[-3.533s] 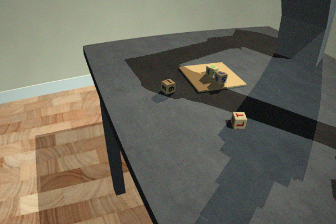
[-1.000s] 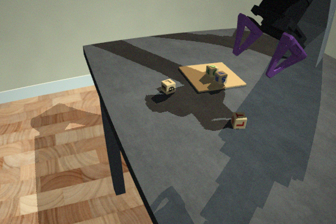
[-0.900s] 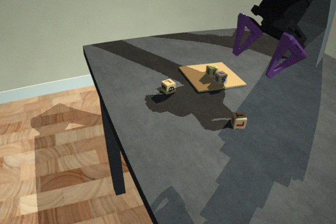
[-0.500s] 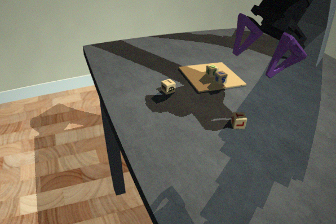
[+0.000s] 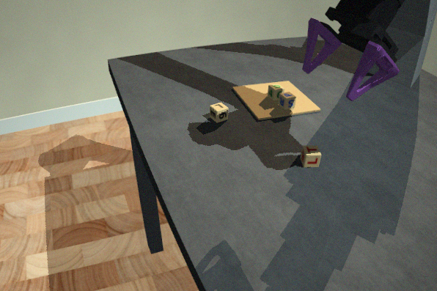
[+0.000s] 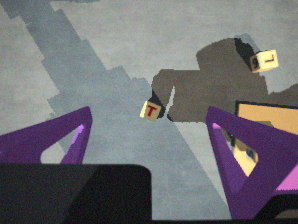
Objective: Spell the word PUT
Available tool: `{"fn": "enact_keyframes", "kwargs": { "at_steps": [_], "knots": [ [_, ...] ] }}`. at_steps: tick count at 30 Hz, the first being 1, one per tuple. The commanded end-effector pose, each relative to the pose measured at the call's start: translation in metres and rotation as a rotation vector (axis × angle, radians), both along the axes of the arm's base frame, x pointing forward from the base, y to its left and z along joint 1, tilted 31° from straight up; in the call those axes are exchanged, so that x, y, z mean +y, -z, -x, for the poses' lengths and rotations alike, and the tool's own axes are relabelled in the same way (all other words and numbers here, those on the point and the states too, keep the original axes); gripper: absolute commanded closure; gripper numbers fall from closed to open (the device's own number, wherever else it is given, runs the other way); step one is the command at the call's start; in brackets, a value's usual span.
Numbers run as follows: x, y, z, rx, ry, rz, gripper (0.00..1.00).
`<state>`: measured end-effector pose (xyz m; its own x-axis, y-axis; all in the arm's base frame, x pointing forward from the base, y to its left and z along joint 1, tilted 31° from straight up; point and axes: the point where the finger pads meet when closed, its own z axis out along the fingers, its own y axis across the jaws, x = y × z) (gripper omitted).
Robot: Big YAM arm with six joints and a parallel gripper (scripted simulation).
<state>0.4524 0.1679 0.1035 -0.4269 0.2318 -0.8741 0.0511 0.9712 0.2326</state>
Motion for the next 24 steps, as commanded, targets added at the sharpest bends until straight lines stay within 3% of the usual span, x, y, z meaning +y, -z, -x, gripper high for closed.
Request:
{"fn": "enact_keyframes", "kwargs": {
  "at_steps": [1, 6, 8, 12, 15, 17, 24],
  "knots": [
    [-0.042, 0.018, 0.003, 0.001, 0.024, 0.021, 0.00],
    [-0.099, 0.043, 0.025, 0.004, 0.025, 0.021, 0.00],
    [-0.099, 0.043, 0.025, 0.004, 0.025, 0.021, 0.00],
    [-0.150, 0.061, 0.064, -0.002, 0.024, 0.025, 0.00],
    [-0.157, 0.063, 0.071, -0.003, 0.024, 0.025, 0.00],
    [-0.153, 0.058, 0.063, -0.020, 0.015, 0.025, 0.00],
    [-0.153, 0.060, 0.066, -0.014, 0.018, 0.026, 0.00]
  ]
}}
